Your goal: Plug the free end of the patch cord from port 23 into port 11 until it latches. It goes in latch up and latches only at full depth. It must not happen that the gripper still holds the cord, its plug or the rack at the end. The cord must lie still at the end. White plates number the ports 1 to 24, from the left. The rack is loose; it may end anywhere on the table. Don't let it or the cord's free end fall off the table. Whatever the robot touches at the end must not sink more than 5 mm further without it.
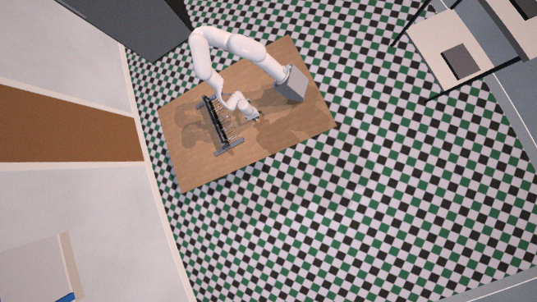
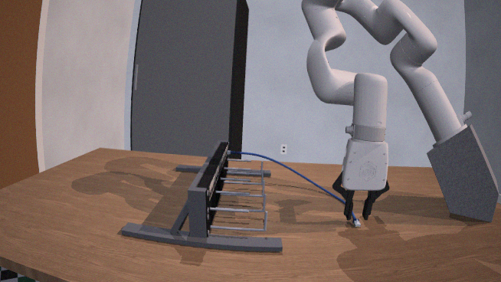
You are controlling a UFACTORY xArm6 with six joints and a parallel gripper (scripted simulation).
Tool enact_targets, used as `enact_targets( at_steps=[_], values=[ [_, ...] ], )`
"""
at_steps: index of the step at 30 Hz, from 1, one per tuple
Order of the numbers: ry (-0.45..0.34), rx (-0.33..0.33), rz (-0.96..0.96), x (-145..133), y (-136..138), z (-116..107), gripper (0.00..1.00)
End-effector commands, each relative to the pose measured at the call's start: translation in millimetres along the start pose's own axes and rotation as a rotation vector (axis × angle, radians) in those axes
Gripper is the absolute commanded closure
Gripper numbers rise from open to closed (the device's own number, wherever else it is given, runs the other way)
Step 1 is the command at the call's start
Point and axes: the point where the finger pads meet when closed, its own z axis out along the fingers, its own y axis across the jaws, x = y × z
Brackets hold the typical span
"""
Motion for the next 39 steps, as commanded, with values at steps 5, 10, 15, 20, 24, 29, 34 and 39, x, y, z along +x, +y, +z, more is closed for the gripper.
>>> enact_targets(
  at_steps=[5,10,15,20,24,29,34,39],
  values=[
    [-0.001,0.001,0.0,-0.5,-0.6,-0.5,0.62],
    [-0.001,0.001,0.0,-0.5,-0.6,-0.2,0.62],
    [-0.001,0.001,0.0,-0.5,-0.6,0.1,0.62],
    [-0.001,0.001,0.0,-0.5,-0.7,1.0,0.62],
    [-0.001,0.001,0.0,-0.5,-0.7,2.0,0.62],
    [-0.001,0.001,0.0,-0.5,-0.6,2.9,0.62],
    [-0.001,0.001,0.0,-0.5,-0.7,4.5,0.62],
    [-0.001,0.001,0.0,-0.5,-0.7,6.2,0.62]
  ],
)
